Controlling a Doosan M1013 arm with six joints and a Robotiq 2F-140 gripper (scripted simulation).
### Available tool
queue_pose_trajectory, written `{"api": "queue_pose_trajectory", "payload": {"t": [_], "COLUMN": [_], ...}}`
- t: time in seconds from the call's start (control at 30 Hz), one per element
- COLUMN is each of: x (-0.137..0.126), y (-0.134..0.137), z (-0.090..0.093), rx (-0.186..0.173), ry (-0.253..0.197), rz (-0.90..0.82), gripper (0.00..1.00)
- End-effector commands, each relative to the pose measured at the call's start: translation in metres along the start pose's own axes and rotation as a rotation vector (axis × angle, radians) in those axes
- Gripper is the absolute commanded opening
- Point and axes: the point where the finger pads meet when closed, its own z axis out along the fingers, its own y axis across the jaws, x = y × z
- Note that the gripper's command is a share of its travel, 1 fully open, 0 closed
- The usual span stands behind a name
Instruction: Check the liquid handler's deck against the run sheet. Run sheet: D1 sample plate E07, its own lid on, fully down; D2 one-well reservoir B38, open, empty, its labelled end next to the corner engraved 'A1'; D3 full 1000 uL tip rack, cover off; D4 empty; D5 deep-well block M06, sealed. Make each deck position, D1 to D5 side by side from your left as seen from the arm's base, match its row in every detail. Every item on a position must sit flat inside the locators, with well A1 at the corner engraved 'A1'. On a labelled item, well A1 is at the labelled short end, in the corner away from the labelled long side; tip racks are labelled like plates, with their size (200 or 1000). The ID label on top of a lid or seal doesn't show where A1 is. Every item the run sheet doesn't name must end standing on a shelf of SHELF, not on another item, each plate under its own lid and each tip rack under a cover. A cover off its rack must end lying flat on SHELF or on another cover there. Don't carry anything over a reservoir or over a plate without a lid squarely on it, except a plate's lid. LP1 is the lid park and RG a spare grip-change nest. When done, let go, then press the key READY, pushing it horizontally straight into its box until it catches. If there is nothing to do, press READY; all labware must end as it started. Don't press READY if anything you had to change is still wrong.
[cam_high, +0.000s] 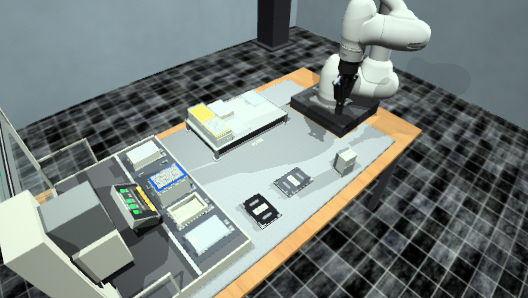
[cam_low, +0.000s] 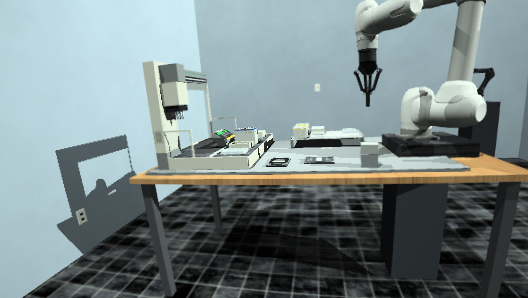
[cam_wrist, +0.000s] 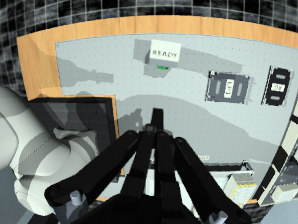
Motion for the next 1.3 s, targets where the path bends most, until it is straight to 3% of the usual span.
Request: {"api": "queue_pose_trajectory", "payload": {"t": [0.0,1.27], "x": [0.000,0.000], "y": [0.000,0.000], "z": [0.003,0.060], "rx": [0.000,0.000], "ry": [0.001,0.001], "rz": [0.000,0.000], "gripper": [0.10,0.10]}}
